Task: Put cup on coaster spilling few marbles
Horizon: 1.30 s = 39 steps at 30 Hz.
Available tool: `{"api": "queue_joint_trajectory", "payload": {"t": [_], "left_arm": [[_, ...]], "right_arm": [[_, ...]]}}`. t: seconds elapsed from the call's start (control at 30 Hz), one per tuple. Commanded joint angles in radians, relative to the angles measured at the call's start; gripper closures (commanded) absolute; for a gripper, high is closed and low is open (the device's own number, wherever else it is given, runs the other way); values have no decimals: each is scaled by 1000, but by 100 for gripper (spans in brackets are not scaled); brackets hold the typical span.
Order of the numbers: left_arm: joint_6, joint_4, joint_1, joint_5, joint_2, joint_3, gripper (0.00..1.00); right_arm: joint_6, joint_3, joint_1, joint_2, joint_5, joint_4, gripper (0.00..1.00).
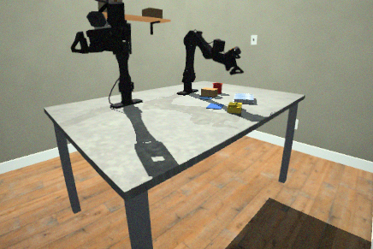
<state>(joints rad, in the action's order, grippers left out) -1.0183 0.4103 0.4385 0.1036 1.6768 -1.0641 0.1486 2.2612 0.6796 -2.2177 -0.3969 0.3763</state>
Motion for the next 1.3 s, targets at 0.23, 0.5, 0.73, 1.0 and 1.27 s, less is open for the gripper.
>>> {"api": "queue_joint_trajectory", "payload": {"t": [0.23, 0.5, 0.73, 1.0, 1.27], "left_arm": [[5, -4, 0, 1, -11, -11, 0], [5, -4, 0, 1, -11, -11, 0], [19, -101, -12, 22, -46, 30, 0], [51, -352, -55, 54, -255, 163, 0], [88, -588, -105, 74, -417, 232, 0]], "right_arm": [[0, 15, 0, 23, -2, -4, 0], [0, 15, 0, 23, -2, -4, 0], [-10, -31, -45, 41, 37, -22, 0], [-16, -162, -234, 151, 96, -36, 0], [-23, -307, -462, 276, 155, -48, 0]]}}
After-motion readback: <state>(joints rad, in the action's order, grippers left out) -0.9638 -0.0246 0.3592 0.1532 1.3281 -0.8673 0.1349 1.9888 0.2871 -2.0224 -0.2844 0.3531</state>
